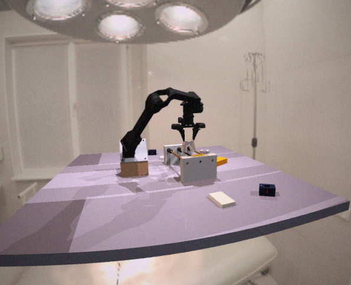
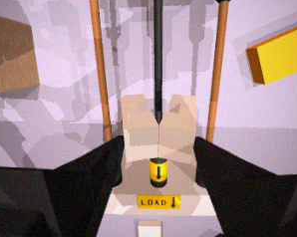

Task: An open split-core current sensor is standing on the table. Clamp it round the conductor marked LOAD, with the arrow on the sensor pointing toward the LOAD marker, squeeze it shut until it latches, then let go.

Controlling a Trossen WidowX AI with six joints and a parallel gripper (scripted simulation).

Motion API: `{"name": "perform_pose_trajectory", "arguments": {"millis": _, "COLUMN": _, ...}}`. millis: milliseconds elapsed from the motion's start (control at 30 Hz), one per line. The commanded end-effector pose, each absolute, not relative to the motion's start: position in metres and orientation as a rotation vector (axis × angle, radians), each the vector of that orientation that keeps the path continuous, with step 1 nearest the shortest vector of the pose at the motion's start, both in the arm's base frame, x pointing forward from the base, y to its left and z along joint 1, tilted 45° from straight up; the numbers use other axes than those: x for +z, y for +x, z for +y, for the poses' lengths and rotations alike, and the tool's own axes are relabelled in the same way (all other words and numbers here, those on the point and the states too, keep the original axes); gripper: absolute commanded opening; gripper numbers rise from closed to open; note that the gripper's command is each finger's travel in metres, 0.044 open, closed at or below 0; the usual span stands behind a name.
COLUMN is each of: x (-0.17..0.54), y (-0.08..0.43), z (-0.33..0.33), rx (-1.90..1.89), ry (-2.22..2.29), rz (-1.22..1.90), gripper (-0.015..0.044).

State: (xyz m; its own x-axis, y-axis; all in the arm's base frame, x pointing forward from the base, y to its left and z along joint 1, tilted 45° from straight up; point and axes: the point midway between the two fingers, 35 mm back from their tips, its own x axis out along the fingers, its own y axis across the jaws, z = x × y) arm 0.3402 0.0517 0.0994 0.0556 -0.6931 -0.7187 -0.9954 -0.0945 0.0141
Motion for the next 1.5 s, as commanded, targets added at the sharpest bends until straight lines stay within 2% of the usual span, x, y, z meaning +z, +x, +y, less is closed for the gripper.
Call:
{"name": "perform_pose_trajectory", "arguments": {"millis": 0, "x": 0.097, "y": 0.343, "z": 0.049, "rx": 0.814, "ry": -1.861, "rz": 1.684, "gripper": 0.0}}
{"name": "perform_pose_trajectory", "arguments": {"millis": 1467, "x": 0.063, "y": 0.346, "z": 0.017, "rx": 0.809, "ry": -1.856, "rz": 1.683, "gripper": 0.0}}
